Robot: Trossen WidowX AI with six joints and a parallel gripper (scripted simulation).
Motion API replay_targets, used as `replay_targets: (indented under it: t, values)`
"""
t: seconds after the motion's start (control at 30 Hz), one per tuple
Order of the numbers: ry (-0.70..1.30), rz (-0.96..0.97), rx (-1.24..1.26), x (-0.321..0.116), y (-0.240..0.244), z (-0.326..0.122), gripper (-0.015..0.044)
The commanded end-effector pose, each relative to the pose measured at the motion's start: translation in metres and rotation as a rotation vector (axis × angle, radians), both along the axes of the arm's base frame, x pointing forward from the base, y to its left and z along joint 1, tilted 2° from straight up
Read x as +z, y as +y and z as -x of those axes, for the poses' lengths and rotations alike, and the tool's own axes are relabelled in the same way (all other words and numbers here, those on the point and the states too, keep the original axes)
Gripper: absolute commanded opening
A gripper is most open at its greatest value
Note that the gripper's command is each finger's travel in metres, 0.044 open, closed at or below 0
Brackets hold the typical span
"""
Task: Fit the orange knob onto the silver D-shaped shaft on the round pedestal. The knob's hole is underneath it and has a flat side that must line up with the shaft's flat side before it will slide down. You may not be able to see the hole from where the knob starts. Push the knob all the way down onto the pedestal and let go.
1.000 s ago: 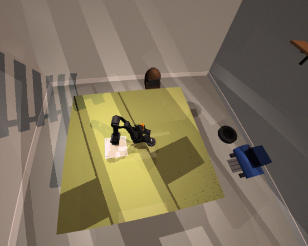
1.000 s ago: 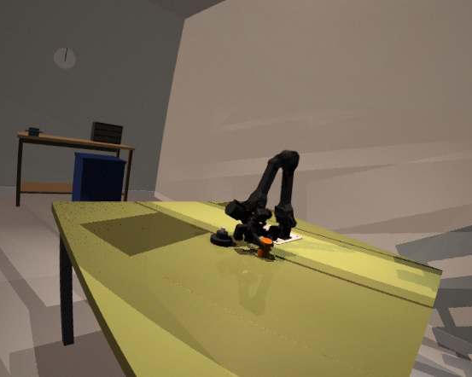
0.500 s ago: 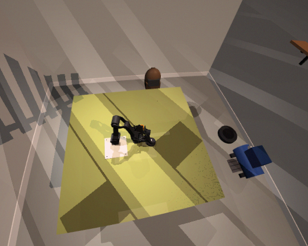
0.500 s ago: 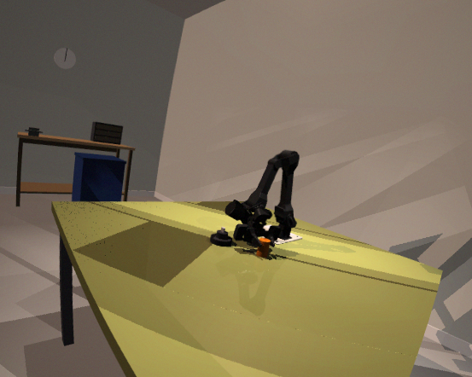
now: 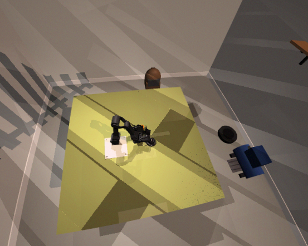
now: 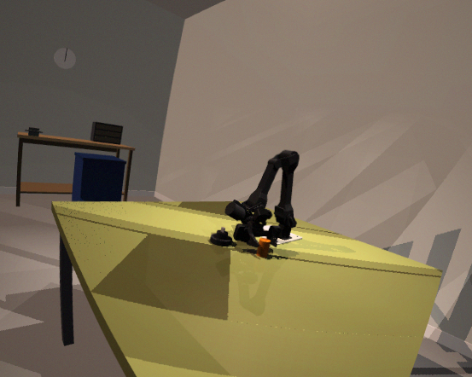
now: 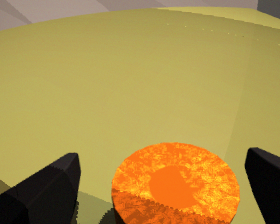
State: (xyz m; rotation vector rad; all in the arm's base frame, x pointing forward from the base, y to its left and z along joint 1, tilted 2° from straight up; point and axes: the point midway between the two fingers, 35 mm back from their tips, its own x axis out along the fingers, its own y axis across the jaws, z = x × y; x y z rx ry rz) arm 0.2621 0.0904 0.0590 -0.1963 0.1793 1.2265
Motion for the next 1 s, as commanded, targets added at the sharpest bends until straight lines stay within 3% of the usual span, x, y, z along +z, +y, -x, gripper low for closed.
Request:
replay_targets:
  t: [0.0,0.2,0.43,0.6,0.73,0.97]
  values:
    - [0.005,-0.005,0.0,0.0,0.0,0.0,0.044]
    - [0.005,-0.004,0.0,0.002,0.0,0.0,0.044]
    - [-0.001,0.0,0.0,0.073,0.001,0.001,0.044]
    - [0.008,0.01,-0.001,0.08,0.002,0.002,0.044]
    - [0.182,0.226,-0.013,0.072,0.014,-0.013,0.044]
    - [0.416,0.765,-0.034,0.074,0.022,-0.012,0.044]
